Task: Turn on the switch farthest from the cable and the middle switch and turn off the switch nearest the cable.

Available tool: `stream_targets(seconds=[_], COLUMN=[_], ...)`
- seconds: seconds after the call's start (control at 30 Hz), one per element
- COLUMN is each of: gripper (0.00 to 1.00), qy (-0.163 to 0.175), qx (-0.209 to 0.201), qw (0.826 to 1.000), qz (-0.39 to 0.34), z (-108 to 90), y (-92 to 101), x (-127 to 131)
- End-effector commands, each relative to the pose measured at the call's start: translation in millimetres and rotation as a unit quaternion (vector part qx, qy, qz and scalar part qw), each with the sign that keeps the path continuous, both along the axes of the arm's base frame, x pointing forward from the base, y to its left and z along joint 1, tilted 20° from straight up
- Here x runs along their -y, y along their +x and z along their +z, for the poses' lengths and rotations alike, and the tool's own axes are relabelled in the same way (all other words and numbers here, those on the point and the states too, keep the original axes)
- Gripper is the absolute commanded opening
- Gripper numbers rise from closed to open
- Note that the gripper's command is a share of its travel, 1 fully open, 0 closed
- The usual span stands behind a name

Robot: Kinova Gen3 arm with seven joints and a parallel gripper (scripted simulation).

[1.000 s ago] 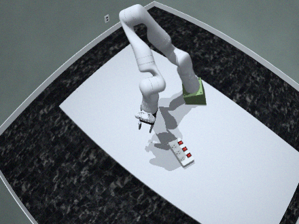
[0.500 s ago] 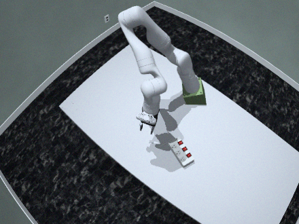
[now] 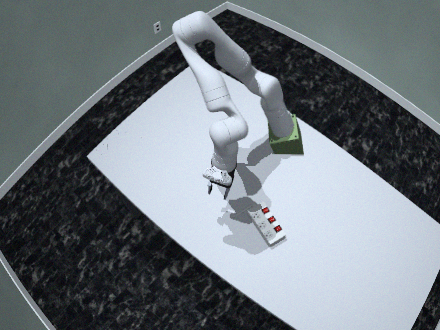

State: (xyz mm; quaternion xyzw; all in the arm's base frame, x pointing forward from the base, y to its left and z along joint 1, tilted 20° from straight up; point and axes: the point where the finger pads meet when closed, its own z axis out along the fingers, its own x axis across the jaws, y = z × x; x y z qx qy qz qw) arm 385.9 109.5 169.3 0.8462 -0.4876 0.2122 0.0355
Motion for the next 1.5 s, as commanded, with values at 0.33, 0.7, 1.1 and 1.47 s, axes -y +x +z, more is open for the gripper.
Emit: stream_targets(seconds=[0.33,0.7,1.1,1.47], gripper=[1.00,1.00,1.00,1.00], qy=[0.007,0.010,0.014,0.020], qx=[0.002,0.003,0.003,0.005], qw=[1.000,1.000,0.999,0.999], qz=[-0.014,-0.022,-0.030,-0.045], z=[-7.7,-11.4,-15.1,-22.7], y=[-1.6,-2.5,-3.4,-5.7], x=[-9.5,-13.8,-18.1,-26.5])
